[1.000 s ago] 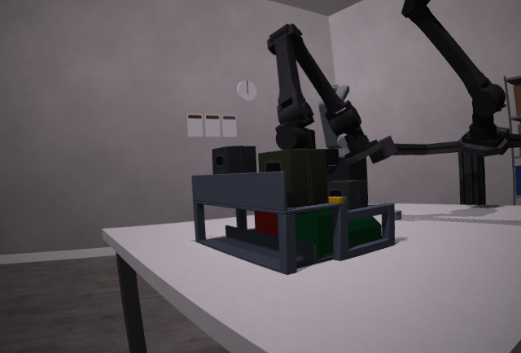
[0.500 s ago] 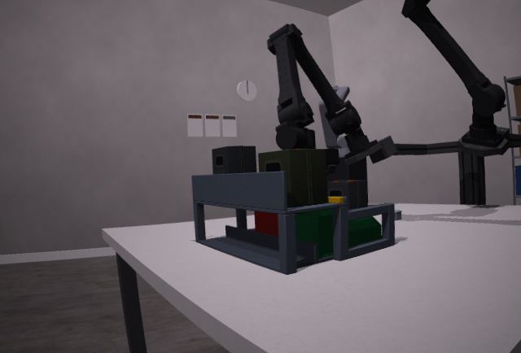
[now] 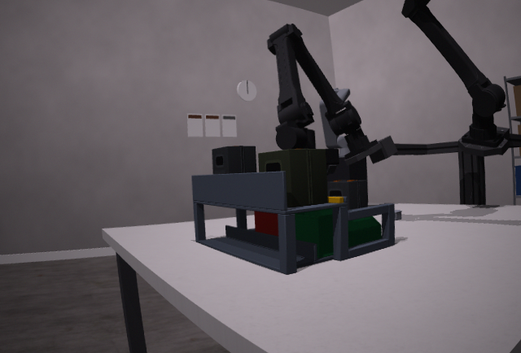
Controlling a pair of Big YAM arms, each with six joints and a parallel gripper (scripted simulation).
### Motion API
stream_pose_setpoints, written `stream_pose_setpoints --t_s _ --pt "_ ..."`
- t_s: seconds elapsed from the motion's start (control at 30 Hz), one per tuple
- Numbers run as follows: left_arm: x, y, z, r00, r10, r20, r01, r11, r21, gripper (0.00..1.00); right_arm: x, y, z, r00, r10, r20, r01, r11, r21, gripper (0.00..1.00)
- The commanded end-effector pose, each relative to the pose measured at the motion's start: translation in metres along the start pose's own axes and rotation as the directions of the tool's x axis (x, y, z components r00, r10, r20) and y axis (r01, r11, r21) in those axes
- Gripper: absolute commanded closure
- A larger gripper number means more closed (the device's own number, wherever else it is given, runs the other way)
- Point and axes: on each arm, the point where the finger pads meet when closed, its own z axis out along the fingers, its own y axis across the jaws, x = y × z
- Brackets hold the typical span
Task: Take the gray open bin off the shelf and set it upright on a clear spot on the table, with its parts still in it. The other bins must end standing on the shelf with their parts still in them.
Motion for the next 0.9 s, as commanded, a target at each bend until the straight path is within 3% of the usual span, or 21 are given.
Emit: stream_pose_setpoints --t_s 0.0,0.87 --pt "-0.0137 0.0057 -0.0038 0.999 -0.005 0.037 0.006 1.000 -0.013 0.00 -0.0040 -0.0010 0.0032 1.000 -0.002 -0.006 0.002 1.000 -0.010 0.57" --pt "-0.0137 0.0057 -0.0038 0.999 -0.005 0.037 0.006 1.000 -0.013 0.00 -0.0048 0.0007 0.0063 1.000 -0.001 -0.006 0.001 1.000 -0.007 0.57"
